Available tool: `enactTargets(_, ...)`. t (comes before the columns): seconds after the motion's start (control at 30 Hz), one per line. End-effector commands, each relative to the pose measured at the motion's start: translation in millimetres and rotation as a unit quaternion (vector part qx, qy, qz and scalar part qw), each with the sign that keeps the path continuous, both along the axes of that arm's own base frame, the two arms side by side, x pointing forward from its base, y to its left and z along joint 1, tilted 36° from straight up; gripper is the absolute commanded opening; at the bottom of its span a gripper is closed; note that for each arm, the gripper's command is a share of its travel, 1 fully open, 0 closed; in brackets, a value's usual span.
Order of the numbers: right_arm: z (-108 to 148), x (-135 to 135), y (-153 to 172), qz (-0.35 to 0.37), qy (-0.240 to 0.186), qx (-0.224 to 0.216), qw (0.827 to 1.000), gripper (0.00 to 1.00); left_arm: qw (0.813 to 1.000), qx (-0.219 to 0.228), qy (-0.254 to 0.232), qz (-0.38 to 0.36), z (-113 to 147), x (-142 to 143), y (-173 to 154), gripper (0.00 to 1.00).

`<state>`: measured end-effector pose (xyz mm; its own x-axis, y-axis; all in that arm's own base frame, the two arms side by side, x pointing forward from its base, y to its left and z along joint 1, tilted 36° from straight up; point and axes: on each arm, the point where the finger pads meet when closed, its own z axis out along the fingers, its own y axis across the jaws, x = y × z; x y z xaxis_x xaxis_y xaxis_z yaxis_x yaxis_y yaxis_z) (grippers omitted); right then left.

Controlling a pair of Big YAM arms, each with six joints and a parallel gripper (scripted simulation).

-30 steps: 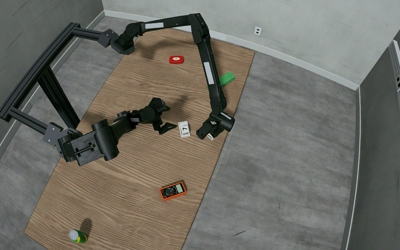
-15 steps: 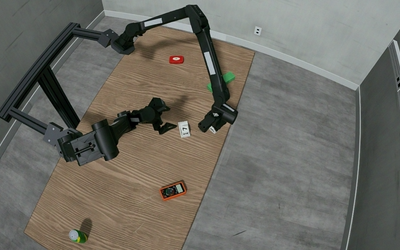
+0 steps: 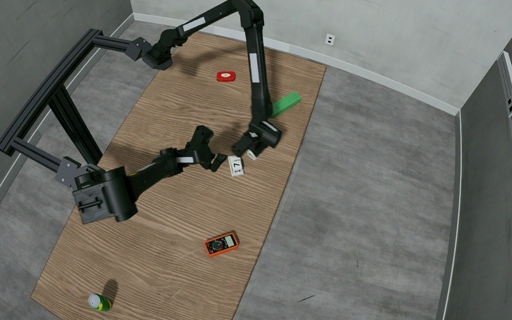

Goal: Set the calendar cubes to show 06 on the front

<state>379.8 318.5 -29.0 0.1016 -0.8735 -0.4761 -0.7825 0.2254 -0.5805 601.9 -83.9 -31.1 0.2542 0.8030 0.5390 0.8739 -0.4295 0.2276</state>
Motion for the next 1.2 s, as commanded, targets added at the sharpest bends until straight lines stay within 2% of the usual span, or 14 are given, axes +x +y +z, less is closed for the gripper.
enactTargets(0.0,11.6,8.5,-0.3,0.058,0.018,-0.060,0.996,1.00,1.000,-0.007,-0.022,-0.012,-1.3,-27.7,-18.1,0.35)
enactTargets(0.07,11.6,8.5,-0.3,0.058,0.018,-0.060,0.996,1.00,1.000,-0.007,-0.022,-0.012,-1.3,-27.7,-18.1,0.35)
enactTargets(0.17,8.2,1.1,-3.6,0.084,0.049,-0.073,0.993,1.00,1.000,-0.007,-0.021,-0.012,-11.5,-49.0,-14.6,0.35)
enactTargets(0.3,17.3,-3.0,-3.9,0.102,0.067,-0.070,0.990,1.00,1.000,-0.006,-0.018,-0.011,-21.9,-70.6,-11.0,0.35)
enactTargets(0.33,17.7,-3.3,-3.7,0.098,0.071,-0.066,0.990,1.00,1.000,-0.004,-0.010,-0.007,-24.1,-75.6,-9.8,0.35)
enactTargets(0.37,11.2,-8.4,-0.9,0.102,0.080,-0.067,0.989,1.00,1.000,0.002,0.007,-0.005,-37.5,-84.1,-7.4,0.35)
enactTargets(0.47,13.7,-6.9,4.1,0.104,0.073,-0.063,0.990,1.00,1.000,0.002,0.000,-0.013,-32.8,-75.3,-9.8,0.35)
enactTargets(0.67,13.7,-6.9,4.1,0.104,0.073,-0.063,0.990,1.00,0.998,-0.028,-0.033,0.053,-31.2,-72.3,0.7,0.35)
enactTargets(0.77,13.7,-6.9,4.1,0.104,0.073,-0.063,0.990,1.00,0.984,-0.073,-0.082,0.139,-22.6,-67.7,13.2,0.35)
enactTargets(0.83,13.7,-6.9,4.1,0.104,0.073,-0.063,0.990,1.00,0.975,-0.090,-0.098,0.179,-25.3,-72.5,17.5,0.35)
enactTargets(0.97,8.9,-12.3,-0.4,0.103,0.078,-0.066,0.989,1.00,0.955,-0.119,-0.124,0.242,-32.5,-73.4,22.5,0.35)
enactTargets(1.07,8.9,-12.3,-0.4,0.103,0.078,-0.066,0.989,1.00,0.934,-0.146,-0.154,0.286,-26.6,-70.5,24.8,0.35)
enactTargets(1.13,8.9,-12.3,-0.4,0.103,0.078,-0.066,0.989,1.00,0.919,-0.161,-0.167,0.318,-33.6,-71.9,25.2,0.35)
enactTargets(1.17,8.9,-12.3,-0.4,0.103,0.078,-0.066,0.989,1.00,0.919,-0.161,-0.167,0.318,-33.6,-71.9,25.2,0.35)
